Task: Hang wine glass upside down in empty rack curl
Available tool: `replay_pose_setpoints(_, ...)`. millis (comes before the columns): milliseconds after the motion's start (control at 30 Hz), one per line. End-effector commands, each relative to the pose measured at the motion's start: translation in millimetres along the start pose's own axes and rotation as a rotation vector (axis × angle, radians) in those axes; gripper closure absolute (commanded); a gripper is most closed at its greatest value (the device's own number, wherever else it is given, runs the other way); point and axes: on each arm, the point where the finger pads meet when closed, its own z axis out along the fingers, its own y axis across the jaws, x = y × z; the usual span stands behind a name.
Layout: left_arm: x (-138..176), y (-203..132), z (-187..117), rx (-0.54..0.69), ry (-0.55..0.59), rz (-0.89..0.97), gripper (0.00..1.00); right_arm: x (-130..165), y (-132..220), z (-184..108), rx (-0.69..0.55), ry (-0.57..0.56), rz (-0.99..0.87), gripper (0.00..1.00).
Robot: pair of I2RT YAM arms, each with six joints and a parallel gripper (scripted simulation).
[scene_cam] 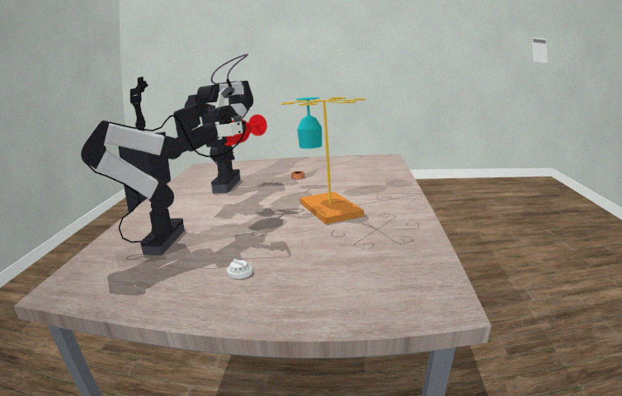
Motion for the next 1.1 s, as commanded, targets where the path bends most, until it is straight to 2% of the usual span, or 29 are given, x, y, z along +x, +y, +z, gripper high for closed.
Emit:
replay_pose_setpoints(0,13.2,1.7,1.3,-0.021,0.024,0.044,0.85,0.9,26.0,0.4,-0.065,0.005,-0.046,1.0)
replay_pose_setpoints(567,9.7,0.2,0.3,-0.017,0.025,0.028,0.85,0.9,26.0,0.4,-0.065,0.005,-0.046,1.0)
replay_pose_setpoints(1067,11.0,-3.4,19.2,0.007,0.022,0.02,0.85,0.9,26.0,0.4,-0.065,0.005,-0.046,1.0)
